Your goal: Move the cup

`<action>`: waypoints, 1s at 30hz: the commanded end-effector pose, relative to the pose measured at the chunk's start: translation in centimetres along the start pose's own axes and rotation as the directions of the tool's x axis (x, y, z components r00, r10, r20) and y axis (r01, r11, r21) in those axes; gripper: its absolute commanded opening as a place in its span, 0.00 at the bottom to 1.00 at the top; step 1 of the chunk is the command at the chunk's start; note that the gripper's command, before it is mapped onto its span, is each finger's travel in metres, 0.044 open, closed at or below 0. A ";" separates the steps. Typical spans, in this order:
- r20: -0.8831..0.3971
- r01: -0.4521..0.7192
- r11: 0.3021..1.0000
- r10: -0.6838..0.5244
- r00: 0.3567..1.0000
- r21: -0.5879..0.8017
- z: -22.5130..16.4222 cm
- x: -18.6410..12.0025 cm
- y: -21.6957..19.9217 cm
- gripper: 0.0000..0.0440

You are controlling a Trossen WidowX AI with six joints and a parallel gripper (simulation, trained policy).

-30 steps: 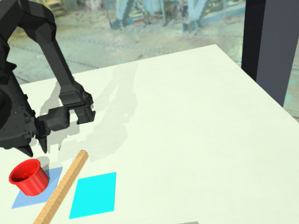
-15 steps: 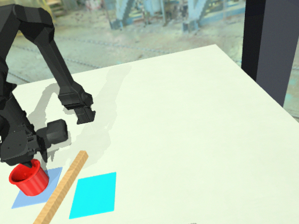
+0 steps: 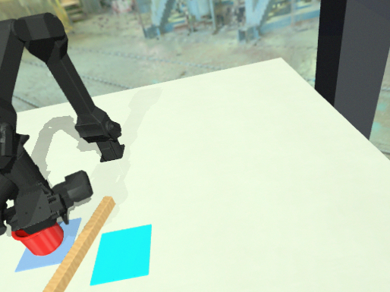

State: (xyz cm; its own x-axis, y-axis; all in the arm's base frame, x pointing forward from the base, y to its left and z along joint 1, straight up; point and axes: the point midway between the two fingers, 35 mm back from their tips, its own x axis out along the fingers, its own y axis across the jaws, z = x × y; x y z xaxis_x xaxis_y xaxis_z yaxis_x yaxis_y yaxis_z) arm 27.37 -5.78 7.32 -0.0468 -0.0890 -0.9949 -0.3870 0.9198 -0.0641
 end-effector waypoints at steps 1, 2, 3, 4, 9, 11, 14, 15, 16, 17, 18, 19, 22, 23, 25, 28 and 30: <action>-0.005 -0.015 0.999 0.015 1.000 -0.051 -0.2 1.4 0.1 0.31; -0.006 -0.016 0.998 0.015 1.000 -0.066 -0.3 1.6 0.1 0.26; -0.007 -0.016 0.997 0.015 1.000 -0.082 -0.3 1.8 0.1 0.20; -0.009 -0.016 0.995 0.015 1.000 -0.097 -0.4 2.0 0.0 0.15; -0.013 -0.019 0.986 0.017 1.000 -0.168 -0.5 2.4 -0.1 0.00; -0.008 -0.017 0.981 0.016 1.000 -0.191 -0.4 2.2 -0.2 0.00; -0.001 -0.014 0.974 0.014 1.000 -0.224 -0.3 1.7 -0.4 0.00; 0.001 -0.013 0.972 0.014 1.000 -0.235 -0.3 1.6 -0.4 0.00; 0.004 -0.011 0.969 0.013 1.000 -0.246 -0.2 1.4 -0.5 0.00; 0.007 -0.010 0.967 0.012 1.000 -0.256 -0.1 1.2 -0.5 0.00; 0.010 -0.008 0.964 0.011 1.000 -0.266 -0.1 1.0 -0.6 0.00; 0.013 -0.006 0.961 0.010 1.000 -0.275 0.0 0.8 -0.6 0.00; 0.024 0.001 0.955 0.006 1.000 -0.297 0.3 0.0 -0.8 0.00; 0.028 0.003 0.953 0.006 1.000 -0.302 0.4 -0.3 -0.8 0.00; 0.036 0.008 0.950 0.003 0.999 -0.312 0.7 -0.8 -0.8 0.00; 0.050 0.019 0.945 -0.003 0.999 -0.326 1.1 -1.6 -0.8 0.00; 0.059 0.025 0.942 -0.006 0.998 -0.334 1.3 -2.1 -0.8 0.00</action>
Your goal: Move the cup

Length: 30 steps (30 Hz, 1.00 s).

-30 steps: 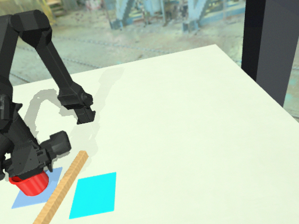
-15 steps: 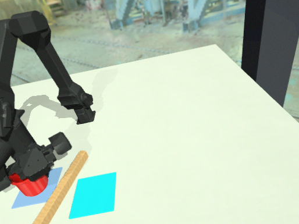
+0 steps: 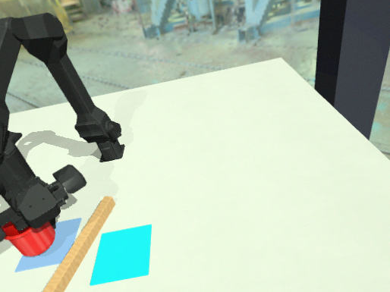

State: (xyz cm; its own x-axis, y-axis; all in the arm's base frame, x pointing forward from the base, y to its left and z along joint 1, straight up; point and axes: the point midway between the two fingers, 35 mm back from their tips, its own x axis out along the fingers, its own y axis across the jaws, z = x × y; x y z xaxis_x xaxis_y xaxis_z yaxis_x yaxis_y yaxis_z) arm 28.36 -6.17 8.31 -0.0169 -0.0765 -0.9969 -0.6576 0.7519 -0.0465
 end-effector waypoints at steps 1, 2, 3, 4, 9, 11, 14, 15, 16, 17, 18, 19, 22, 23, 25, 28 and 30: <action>0.026 0.018 1.000 -0.017 1.000 -0.026 0.8 -1.4 -0.2 0.01; 0.030 0.021 0.999 -0.020 0.999 -0.030 1.0 -1.6 -0.2 0.01; 0.034 0.024 0.999 -0.022 0.999 -0.034 1.2 -1.8 -0.2 0.01; 0.038 0.026 0.999 -0.025 0.999 -0.038 1.4 -2.0 -0.2 0.00; 0.058 0.042 0.997 -0.039 0.998 -0.057 2.6 -3.1 0.0 0.00; 0.067 0.048 0.997 -0.044 0.997 -0.064 3.2 -3.4 0.1 0.00; 0.082 0.057 0.996 -0.051 0.995 -0.074 4.1 -3.8 0.4 0.00; 0.087 0.061 0.995 -0.054 0.995 -0.078 4.5 -4.0 0.5 0.00; 0.092 0.064 0.995 -0.056 0.994 -0.081 4.8 -4.1 0.6 0.00; 0.097 0.067 0.994 -0.059 0.994 -0.085 5.1 -4.2 0.7 0.00; 0.102 0.070 0.994 -0.061 0.993 -0.088 5.5 -4.3 0.8 0.00; 0.106 0.074 0.993 -0.064 0.992 -0.092 5.8 -4.4 0.9 0.00; 0.120 0.083 0.991 -0.071 0.990 -0.102 6.8 -4.7 1.4 0.00; 0.125 0.086 0.991 -0.073 0.989 -0.105 7.2 -4.8 1.6 0.00; 0.134 0.092 0.989 -0.076 0.988 -0.112 7.8 -4.9 1.9 0.00; 0.147 0.099 0.988 -0.081 0.986 -0.122 8.9 -5.0 2.5 0.00; 0.156 0.104 0.986 -0.084 0.984 -0.128 9.5 -5.0 2.9 0.00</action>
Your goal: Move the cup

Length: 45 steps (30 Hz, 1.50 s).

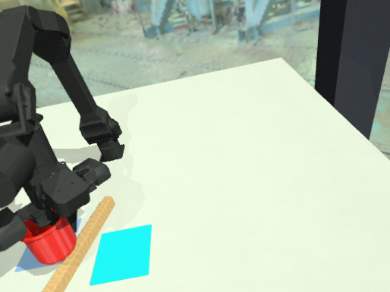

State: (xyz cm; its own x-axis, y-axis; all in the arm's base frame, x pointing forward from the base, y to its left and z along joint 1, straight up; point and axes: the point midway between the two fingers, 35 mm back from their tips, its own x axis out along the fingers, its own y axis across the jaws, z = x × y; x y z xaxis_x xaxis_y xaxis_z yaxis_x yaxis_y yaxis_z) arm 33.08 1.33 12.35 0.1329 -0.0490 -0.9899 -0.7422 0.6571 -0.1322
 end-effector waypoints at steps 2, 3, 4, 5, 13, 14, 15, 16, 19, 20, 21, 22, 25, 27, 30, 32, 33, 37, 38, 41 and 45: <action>0.033 0.012 1.000 -0.012 0.999 -0.015 2.1 -0.1 0.7 0.00; 0.036 0.014 1.000 -0.013 0.999 -0.018 2.5 -0.1 0.9 0.00; 0.040 0.015 1.000 -0.014 0.999 -0.022 2.8 -0.1 1.1 0.00; 0.044 0.016 1.000 -0.015 0.999 -0.025 3.1 0.0 1.3 0.00; 0.065 0.021 0.999 -0.017 0.998 -0.047 5.7 0.7 3.3 0.00; 0.067 0.021 0.999 -0.017 0.998 -0.049 5.9 0.8 3.6 0.00; 0.068 0.021 0.999 -0.017 0.998 -0.050 6.2 0.9 3.9 0.00; 0.069 0.021 0.998 -0.017 0.997 -0.052 6.4 1.1 4.1 0.00; 0.067 0.021 0.998 -0.017 0.998 -0.053 6.8 1.6 4.8 0.00; 0.066 0.021 0.998 -0.018 0.998 -0.053 6.9 1.8 5.0 0.00; 0.064 0.021 0.998 -0.018 0.998 -0.052 7.0 2.1 5.2 0.00; 0.061 0.022 0.998 -0.018 0.998 -0.051 7.0 2.3 5.4 0.00; 0.054 0.021 0.999 -0.018 0.998 -0.047 7.0 3.1 5.9 0.00; 0.049 0.020 0.999 -0.018 0.999 -0.043 6.9 3.7 6.2 0.00; 0.040 0.018 0.999 -0.017 0.999 -0.036 6.7 4.5 6.6 0.01; 0.034 0.016 0.999 -0.015 0.999 -0.030 6.5 5.0 6.9 0.01; 0.030 0.016 0.999 -0.015 0.999 -0.028 6.4 5.2 7.0 0.02; 0.026 0.019 1.000 -0.019 0.999 -0.017 6.1 6.0 7.1 0.07; 0.026 0.020 1.000 -0.020 0.999 -0.013 6.0 6.1 7.1 0.08; 0.034 0.024 1.000 -0.023 0.999 -0.002 6.0 6.3 7.0 0.13; 0.063 0.031 0.999 -0.031 0.998 0.014 6.3 5.9 6.7 0.20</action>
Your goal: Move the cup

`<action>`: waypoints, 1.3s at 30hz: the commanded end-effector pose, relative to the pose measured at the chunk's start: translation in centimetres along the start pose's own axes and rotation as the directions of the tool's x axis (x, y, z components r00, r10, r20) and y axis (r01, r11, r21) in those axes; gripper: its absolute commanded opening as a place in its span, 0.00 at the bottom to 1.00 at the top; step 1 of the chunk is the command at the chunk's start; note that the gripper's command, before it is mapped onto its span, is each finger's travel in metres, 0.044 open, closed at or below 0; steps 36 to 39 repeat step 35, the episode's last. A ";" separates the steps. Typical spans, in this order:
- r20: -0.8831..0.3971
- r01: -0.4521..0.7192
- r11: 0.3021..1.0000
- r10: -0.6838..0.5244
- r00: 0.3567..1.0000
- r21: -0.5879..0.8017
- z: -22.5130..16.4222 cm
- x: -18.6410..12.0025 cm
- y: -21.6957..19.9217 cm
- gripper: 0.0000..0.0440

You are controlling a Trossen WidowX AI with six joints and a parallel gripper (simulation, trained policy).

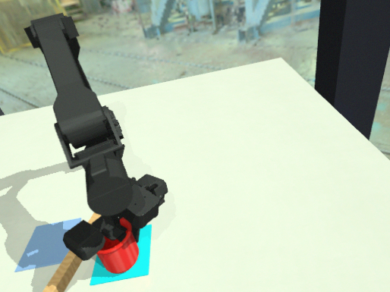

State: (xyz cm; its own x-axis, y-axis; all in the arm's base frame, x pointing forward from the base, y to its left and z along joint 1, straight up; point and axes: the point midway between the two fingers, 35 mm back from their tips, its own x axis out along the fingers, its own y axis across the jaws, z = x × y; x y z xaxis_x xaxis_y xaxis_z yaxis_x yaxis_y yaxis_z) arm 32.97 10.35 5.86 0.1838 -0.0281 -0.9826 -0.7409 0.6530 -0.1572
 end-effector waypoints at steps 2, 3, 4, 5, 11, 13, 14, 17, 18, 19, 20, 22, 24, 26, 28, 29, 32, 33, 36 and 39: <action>0.030 0.010 1.000 -0.011 1.000 0.025 0.1 -0.3 -0.4 0.24; 0.038 0.011 1.000 -0.012 0.999 0.028 0.2 -0.5 -0.4 0.25; 0.046 0.011 0.999 -0.013 0.999 0.030 0.3 -0.7 -0.5 0.26; 0.057 0.013 0.999 -0.015 0.998 0.031 0.4 -0.9 -0.5 0.26; 0.089 0.004 1.000 -0.007 0.996 0.028 0.1 -2.0 -0.3 0.29; 0.098 0.001 1.000 -0.004 0.995 0.028 0.0 -2.3 -0.2 0.31; 0.103 0.000 1.000 -0.003 0.995 0.028 -0.1 -2.5 -0.1 0.32; 0.117 -0.003 1.000 -0.001 0.993 0.028 -0.3 -3.1 0.0 0.35; 0.122 -0.003 1.000 0.000 0.992 0.028 -0.4 -3.3 0.1 0.36; 0.128 -0.004 1.000 0.000 0.992 0.029 -0.4 -3.5 0.1 0.37; 0.134 -0.004 1.000 0.000 0.991 0.029 -0.5 -3.7 0.1 0.39; 0.145 -0.003 1.000 -0.001 0.989 0.030 -0.6 -4.2 0.2 0.41; 0.158 -0.002 0.999 -0.003 0.988 0.033 -0.6 -4.7 0.2 0.43; 0.170 0.000 0.999 -0.006 0.985 0.036 -0.7 -5.2 0.2 0.46; 0.184 0.003 0.999 -0.010 0.983 0.039 -0.7 -5.8 0.2 0.48; 0.190 0.005 0.999 -0.013 0.982 0.042 -0.7 -6.0 0.1 0.49; 0.212 0.014 0.999 -0.023 0.977 0.047 -0.7 -7.0 0.0 0.53; 0.220 0.018 0.999 -0.028 0.975 0.048 -0.7 -7.3 0.0 0.54; 0.236 0.027 0.998 -0.038 0.971 0.051 -0.6 -8.0 -0.2 0.59; 0.236 0.027 0.998 -0.038 0.971 0.051 -0.6 -8.0 -0.2 0.59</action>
